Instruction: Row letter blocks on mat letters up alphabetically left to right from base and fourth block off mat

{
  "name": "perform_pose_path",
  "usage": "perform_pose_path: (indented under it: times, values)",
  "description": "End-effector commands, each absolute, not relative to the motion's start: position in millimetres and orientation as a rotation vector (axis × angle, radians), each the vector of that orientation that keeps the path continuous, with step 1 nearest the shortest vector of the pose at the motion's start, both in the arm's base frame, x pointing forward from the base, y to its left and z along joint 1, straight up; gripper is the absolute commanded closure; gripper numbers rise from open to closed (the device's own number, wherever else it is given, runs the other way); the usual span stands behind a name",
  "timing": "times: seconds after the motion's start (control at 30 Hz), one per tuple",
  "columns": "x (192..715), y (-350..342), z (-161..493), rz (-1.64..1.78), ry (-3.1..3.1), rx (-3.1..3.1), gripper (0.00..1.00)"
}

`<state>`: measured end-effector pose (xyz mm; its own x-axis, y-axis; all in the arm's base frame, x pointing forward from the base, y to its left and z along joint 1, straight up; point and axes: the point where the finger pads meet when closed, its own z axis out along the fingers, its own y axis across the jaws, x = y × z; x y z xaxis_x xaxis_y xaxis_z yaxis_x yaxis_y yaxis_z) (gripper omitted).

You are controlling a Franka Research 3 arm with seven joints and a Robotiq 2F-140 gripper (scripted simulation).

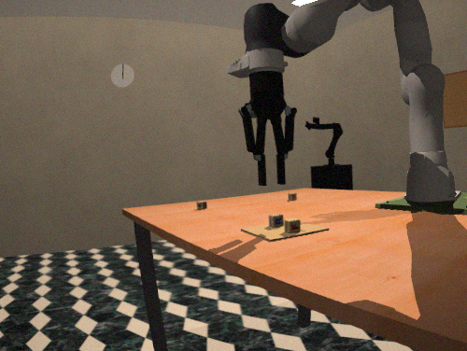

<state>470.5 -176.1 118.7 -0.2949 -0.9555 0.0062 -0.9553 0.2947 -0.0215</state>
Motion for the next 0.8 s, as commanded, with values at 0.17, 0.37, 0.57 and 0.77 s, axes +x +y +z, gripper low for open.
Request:
perform_pose_path:
  times: [0.17,0.37,0.57,0.77]
  values:
    - [466.2,-174.3,119.0,-0.01,2.506,-1.889,0.0]
    - [466.2,-174.3,119.0,-0.01,2.506,-1.889,0.0]
    - [466.2,-174.3,119.0,-0.01,2.506,-1.889,0.0]
    - [464.8,-180.0,119.5,-0.011,2.506,-1.887,0.0]
